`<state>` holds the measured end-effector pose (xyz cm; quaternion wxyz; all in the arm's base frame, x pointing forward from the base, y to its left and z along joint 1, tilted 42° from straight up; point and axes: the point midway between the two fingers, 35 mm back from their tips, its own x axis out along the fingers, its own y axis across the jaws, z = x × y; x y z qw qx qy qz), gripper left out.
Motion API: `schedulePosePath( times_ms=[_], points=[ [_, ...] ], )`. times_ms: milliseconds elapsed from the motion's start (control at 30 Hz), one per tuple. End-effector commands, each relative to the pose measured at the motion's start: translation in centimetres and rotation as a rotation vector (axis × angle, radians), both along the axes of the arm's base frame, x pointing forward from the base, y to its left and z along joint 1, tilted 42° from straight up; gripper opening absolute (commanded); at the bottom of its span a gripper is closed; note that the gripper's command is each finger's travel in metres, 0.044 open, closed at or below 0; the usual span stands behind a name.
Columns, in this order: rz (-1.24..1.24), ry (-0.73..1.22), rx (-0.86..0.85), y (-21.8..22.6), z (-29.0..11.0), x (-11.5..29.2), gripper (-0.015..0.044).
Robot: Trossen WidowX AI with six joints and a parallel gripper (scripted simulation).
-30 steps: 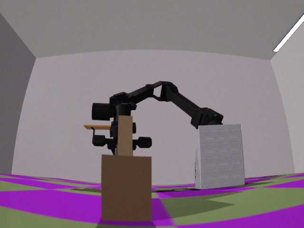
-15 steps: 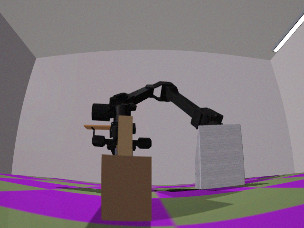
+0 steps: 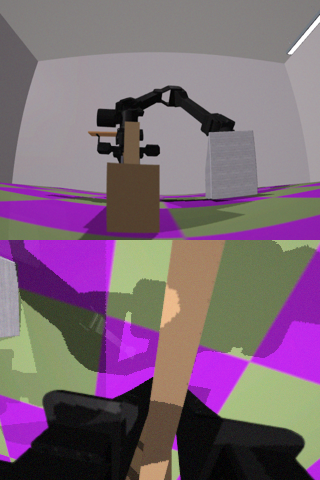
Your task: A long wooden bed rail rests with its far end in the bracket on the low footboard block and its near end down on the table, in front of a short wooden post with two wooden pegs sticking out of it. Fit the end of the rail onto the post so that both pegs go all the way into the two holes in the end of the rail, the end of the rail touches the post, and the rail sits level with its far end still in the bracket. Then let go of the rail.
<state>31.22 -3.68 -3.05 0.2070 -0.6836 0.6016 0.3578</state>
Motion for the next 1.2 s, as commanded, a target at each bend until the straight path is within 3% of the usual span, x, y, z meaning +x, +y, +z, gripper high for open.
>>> schedulePosePath(
  times_ms=[0,1167],
  points=[
    [0.004,-0.006,0.007,0.33,0.24,0.02,0.0000],
    [0.004,-0.006,0.007,0.16,0.08,-0.05,0.0000]
  ],
)
